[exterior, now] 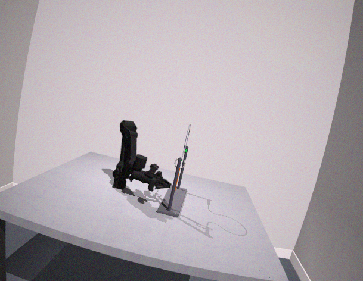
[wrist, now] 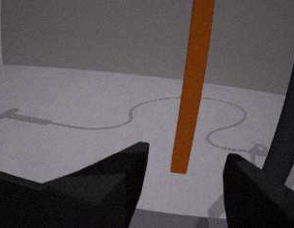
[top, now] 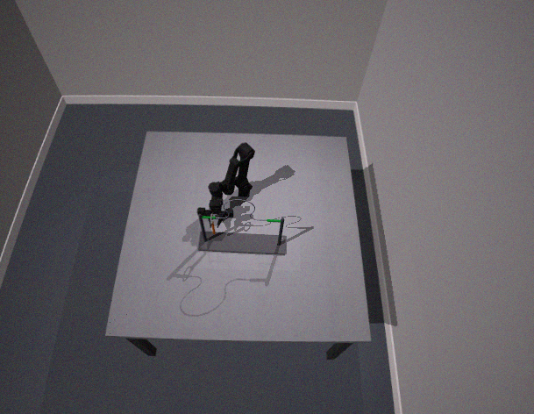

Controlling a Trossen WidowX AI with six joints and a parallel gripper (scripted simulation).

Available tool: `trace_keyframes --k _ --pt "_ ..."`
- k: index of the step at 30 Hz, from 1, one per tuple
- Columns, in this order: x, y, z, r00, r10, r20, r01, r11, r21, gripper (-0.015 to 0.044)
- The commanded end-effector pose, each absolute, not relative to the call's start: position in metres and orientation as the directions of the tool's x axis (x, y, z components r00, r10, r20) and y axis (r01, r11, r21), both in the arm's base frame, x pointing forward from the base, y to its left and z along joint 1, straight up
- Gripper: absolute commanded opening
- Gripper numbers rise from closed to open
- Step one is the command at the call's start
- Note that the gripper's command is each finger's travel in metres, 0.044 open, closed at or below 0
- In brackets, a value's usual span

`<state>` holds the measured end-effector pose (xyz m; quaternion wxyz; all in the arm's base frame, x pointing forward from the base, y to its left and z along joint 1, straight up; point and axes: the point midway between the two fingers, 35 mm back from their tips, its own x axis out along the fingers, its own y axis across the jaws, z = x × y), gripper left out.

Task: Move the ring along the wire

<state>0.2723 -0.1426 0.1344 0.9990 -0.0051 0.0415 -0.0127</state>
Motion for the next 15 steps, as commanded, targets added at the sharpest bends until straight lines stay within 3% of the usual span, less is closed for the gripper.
trace_keyframes --k 1,15 --pt "0.280 -0.145 0.136 0.996 -0.031 -0.078 0.030 0.999 -0.012 0.0160" --pt "0.302 -0.145 0.135 0.997 -0.031 -0.076 0.030 0.999 -0.012 0.0160"
